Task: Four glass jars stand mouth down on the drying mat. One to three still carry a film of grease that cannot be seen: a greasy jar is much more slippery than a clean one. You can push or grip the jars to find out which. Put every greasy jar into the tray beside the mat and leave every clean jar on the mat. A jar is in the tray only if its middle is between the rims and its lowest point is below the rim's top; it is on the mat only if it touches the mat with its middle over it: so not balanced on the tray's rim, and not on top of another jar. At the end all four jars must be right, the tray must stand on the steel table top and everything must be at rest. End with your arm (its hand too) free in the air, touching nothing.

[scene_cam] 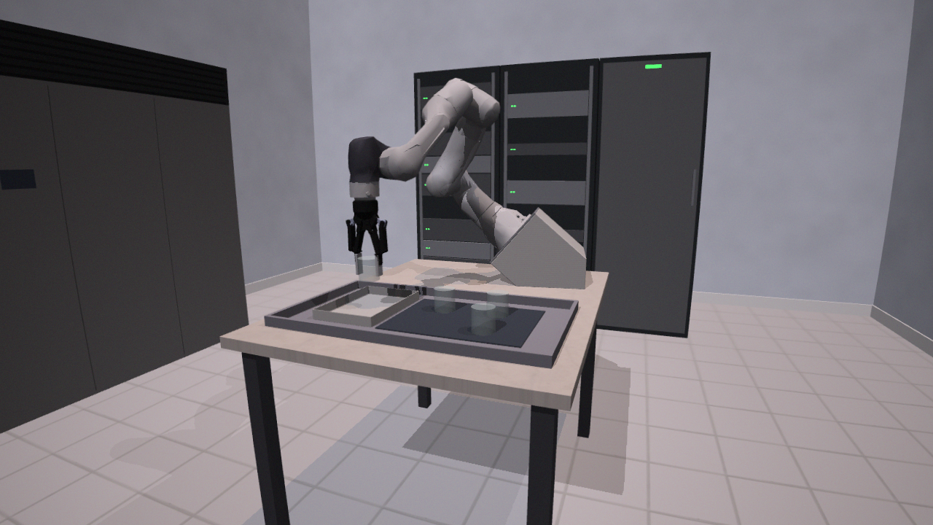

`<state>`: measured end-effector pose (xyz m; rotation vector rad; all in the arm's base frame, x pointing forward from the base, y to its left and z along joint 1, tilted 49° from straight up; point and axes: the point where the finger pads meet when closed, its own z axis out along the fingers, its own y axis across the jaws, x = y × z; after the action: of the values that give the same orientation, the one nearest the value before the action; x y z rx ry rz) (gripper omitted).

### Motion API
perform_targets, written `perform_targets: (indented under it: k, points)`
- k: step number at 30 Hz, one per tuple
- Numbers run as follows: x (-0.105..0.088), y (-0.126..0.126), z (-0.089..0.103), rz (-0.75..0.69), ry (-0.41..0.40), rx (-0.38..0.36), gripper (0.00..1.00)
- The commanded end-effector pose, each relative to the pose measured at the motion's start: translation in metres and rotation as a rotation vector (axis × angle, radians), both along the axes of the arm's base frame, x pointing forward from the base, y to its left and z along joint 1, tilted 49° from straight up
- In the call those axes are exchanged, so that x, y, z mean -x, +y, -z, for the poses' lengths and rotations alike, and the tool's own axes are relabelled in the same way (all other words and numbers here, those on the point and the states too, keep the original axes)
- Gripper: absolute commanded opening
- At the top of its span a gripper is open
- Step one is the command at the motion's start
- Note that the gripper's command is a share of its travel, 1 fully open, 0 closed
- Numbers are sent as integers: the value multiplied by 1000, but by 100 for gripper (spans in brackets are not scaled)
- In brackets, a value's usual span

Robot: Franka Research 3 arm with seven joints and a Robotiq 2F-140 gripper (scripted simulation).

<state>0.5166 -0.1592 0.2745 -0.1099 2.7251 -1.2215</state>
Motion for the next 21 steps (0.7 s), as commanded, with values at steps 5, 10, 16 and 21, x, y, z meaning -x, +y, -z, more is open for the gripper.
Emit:
perform_targets:
  k: [5,10,16,21]
  points:
    - [-8,-13,9,-18,-4,6,0]
    - [-11,-23,18,-18,-4,6,0]
    - [-12,-30,24,-18,-4,6,0]
    - [-15,-40,33,-18,-4,6,0]
